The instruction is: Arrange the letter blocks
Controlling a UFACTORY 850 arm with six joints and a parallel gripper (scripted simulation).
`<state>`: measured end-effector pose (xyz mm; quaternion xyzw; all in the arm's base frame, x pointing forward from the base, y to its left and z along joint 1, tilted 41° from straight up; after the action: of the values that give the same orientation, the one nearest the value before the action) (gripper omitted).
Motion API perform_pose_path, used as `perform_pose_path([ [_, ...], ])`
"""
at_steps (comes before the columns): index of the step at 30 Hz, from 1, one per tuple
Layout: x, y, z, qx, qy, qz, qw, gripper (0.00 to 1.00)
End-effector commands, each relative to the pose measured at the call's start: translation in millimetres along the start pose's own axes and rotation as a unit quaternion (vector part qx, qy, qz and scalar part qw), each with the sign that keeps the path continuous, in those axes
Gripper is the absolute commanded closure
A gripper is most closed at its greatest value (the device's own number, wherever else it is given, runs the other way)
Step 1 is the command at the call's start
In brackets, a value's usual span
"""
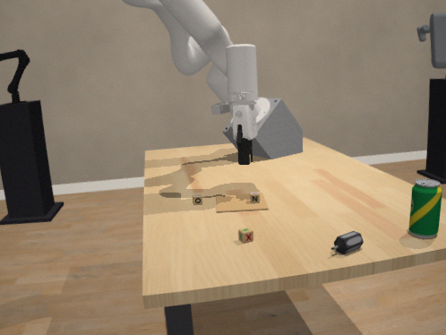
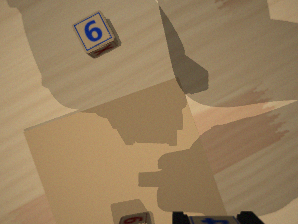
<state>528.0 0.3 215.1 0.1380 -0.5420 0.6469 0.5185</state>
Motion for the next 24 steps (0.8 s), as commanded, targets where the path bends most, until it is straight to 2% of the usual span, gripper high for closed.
perform_pose_path([
  [1,-1.0,-21,0,0.041,0.004,-0.018,0.999,0.77],
  [4,-0.5,-43,2,0.078,0.002,-0.018,0.997,0.77],
  [7,-0.2,-52,4,0.094,0.001,-0.017,0.995,0.77],
  [24,-1.3,-53,4,0.096,0.001,-0.017,0.995,0.77],
])
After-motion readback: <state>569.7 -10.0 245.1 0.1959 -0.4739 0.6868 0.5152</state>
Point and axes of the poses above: the point where the finger pads meet when closed, its own x axis back along the fingers, its own y axis across the jaws, z = x × y, the point moved 1 cm from there along x, back along the fingers
